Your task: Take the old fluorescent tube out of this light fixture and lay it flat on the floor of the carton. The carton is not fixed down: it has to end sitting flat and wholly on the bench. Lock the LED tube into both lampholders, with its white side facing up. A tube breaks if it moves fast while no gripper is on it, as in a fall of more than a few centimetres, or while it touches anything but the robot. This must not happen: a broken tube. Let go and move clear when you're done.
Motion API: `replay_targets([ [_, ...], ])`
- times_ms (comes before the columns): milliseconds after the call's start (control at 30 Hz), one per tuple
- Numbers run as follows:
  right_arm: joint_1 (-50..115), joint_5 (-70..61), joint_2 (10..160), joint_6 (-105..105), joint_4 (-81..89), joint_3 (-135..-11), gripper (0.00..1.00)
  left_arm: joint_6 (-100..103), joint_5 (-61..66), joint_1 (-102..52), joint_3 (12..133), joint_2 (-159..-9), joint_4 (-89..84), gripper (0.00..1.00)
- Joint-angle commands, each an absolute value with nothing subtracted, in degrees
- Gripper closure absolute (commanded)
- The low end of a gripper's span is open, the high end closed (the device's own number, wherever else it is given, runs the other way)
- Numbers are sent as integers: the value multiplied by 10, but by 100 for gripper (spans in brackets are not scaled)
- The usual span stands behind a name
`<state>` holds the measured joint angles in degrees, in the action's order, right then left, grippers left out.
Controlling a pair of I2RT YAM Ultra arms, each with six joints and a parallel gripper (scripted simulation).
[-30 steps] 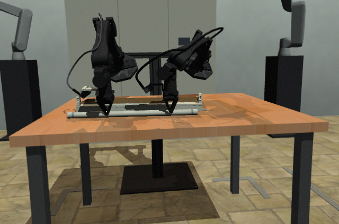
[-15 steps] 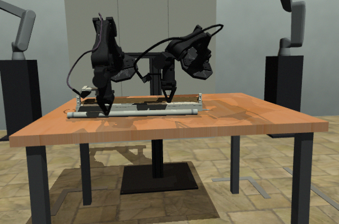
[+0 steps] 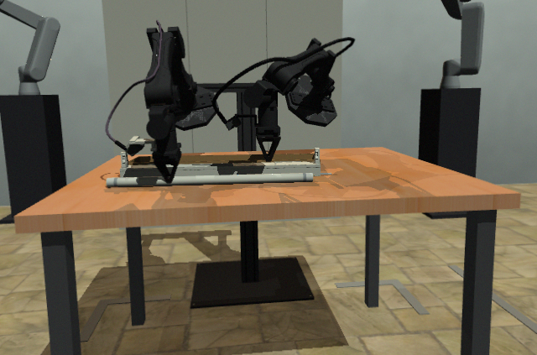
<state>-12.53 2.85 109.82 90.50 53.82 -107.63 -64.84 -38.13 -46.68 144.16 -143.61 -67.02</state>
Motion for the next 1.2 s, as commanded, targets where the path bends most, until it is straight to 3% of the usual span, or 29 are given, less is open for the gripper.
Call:
replay_targets([
  [0,-124,35,1085,905,549,-1073,89,-651,-374,-479,1452,-1411,-668,51],
  [1067,-124,35,1085,905,549,-1073,89,-650,-374,-475,1468,-1429,-682,51],
  [1167,-124,35,1085,905,549,-1073,89,-661,-387,-485,1428,-1422,-637,51],
])
